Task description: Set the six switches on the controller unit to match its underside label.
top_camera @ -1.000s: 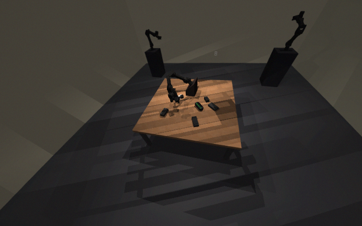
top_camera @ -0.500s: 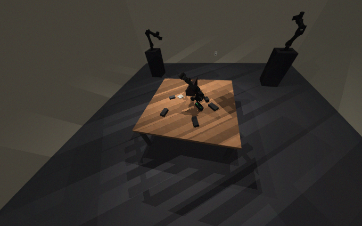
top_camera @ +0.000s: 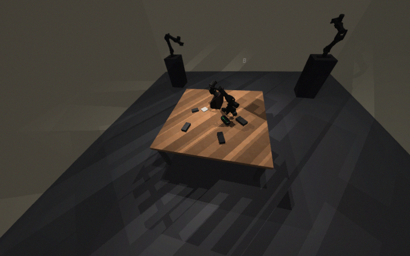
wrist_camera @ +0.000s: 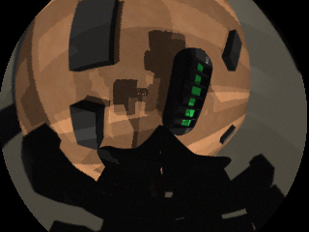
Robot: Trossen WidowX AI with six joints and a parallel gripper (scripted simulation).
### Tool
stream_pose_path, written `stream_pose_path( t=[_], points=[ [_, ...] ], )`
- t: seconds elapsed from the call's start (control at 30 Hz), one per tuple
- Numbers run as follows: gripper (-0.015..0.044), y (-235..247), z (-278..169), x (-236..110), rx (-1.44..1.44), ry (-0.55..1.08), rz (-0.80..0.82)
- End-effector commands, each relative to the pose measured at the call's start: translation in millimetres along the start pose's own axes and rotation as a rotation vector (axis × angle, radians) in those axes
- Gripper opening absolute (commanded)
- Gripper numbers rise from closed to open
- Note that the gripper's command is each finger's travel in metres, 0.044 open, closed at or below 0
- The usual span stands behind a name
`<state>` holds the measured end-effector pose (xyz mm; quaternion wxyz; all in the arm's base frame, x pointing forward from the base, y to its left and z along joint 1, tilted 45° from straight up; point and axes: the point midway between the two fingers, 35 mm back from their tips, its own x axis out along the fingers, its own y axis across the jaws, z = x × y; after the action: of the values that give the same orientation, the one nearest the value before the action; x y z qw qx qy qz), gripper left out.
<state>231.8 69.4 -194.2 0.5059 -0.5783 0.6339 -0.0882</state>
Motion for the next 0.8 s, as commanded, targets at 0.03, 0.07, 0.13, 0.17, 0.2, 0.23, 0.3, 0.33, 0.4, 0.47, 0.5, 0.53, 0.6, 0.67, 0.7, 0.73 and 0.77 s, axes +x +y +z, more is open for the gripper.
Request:
stream_pose_path(
  t=[0.03,0.07,0.13,0.17,0.2,0.23,0.3,0.33,0.4,0.47,0.5,0.53,0.6,0.67,0.7,0.73,0.77],
  points=[
    [0.0000,2,0,6,0.000,-0.001,-0.007],
    [0.0000,2,0,8,0.000,-0.001,-0.007],
    [0.0000,3,0,11,0.000,-0.001,-0.007],
    [0.0000,4,1,13,-0.001,-0.001,-0.007],
    [0.0000,4,1,14,-0.001,-0.001,-0.007],
    [0.0000,4,1,16,-0.001,-0.001,-0.007],
    [0.0000,5,1,19,-0.001,-0.001,-0.007],
    [0.0000,6,1,21,-0.001,-0.001,-0.007],
    [0.0000,7,1,24,-0.001,-0.001,-0.007],
    [0.0000,7,1,27,-0.001,-0.001,-0.007],
    [0.0000,8,1,28,-0.001,-0.001,-0.007],
    [0.0000,8,1,30,-0.001,-0.001,-0.007],
    [0.0000,9,1,33,-0.001,-0.001,-0.007],
    [0.0000,10,1,36,-0.001,0.000,-0.008],
    [0.0000,11,1,38,-0.001,0.000,-0.008],
    [0.0000,11,1,39,-0.001,0.000,-0.008],
    [0.0000,11,1,41,-0.001,0.000,-0.008]
  ],
)
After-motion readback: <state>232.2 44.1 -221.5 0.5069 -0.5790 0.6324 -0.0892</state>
